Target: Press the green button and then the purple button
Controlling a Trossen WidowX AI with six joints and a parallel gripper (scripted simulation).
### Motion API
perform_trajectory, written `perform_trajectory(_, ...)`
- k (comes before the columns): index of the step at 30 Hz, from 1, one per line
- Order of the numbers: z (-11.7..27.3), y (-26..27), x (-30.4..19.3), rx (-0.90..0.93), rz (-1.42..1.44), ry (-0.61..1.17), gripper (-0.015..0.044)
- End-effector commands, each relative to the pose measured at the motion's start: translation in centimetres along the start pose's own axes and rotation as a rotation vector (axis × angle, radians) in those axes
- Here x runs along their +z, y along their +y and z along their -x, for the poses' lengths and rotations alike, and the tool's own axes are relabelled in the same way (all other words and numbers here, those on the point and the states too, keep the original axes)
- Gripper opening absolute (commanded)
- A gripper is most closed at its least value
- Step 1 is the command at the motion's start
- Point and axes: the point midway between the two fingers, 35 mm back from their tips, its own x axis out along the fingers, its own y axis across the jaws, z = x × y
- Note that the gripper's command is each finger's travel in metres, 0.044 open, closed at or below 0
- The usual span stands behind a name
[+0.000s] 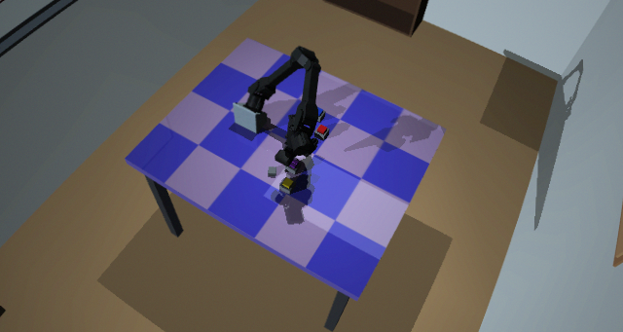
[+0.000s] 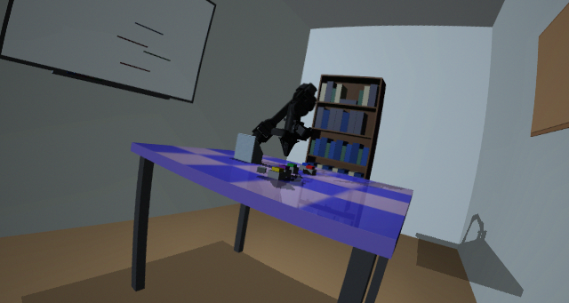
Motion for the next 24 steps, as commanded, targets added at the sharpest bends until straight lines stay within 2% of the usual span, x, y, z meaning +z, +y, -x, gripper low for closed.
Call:
perform_trajectory(1, -1.3, 0.0, 0.0, 0.002, -0.001, -0.007, 0.0020)
perform_trajectory(24, -4.5, 0.1, 0.0, 0.004, -0.001, -0.008, 0.0020)
